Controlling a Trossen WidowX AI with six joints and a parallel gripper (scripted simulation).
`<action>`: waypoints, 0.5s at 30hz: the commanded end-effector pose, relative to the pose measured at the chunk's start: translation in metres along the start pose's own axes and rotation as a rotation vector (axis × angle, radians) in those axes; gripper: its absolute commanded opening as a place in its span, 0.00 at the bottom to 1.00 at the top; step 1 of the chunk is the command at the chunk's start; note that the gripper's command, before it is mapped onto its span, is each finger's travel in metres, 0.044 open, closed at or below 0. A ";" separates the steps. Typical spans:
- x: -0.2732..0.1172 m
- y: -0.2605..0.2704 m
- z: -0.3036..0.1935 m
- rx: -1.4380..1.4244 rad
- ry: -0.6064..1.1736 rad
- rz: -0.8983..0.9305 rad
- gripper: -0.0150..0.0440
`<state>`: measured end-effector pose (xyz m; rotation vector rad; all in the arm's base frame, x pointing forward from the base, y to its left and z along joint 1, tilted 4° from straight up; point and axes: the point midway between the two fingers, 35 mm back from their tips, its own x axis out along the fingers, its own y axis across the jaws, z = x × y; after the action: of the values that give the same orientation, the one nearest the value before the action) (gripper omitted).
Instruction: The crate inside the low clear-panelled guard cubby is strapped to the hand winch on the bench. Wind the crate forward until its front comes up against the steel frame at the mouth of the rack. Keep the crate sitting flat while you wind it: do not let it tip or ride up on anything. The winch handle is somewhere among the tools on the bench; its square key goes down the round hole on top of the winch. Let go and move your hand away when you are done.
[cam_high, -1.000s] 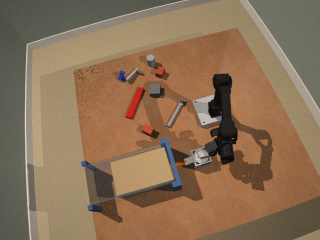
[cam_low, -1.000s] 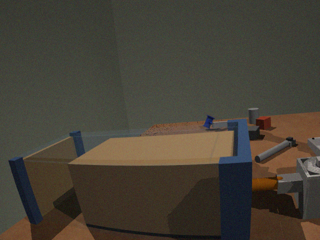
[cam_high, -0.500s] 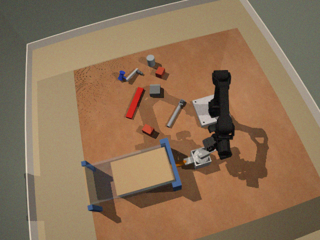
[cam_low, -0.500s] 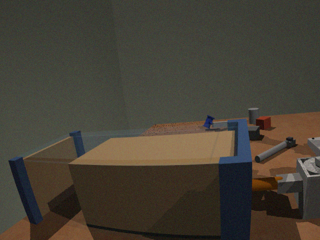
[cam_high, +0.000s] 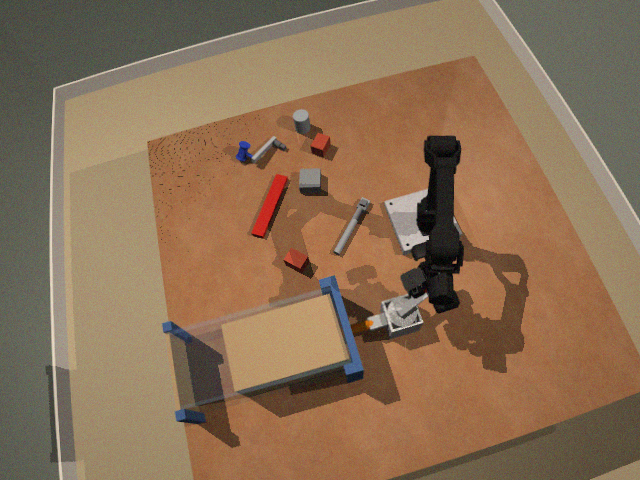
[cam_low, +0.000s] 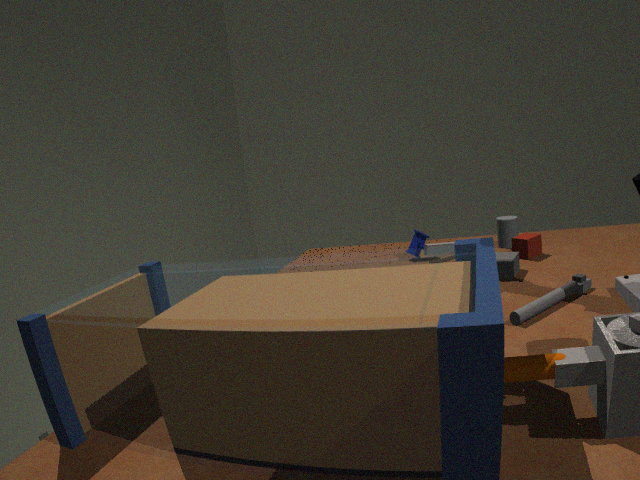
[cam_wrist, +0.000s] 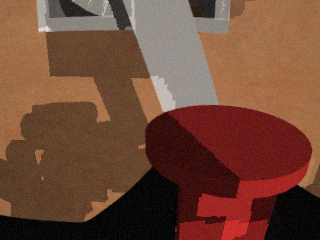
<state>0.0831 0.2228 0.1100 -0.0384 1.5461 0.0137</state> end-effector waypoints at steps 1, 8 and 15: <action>0.001 -0.015 0.007 0.020 -0.008 -0.032 0.25; 0.001 -0.021 0.011 0.020 -0.009 -0.032 0.25; 0.000 -0.027 0.015 0.020 -0.009 -0.033 0.25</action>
<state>0.0892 0.2107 0.1107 -0.0437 1.5516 0.0201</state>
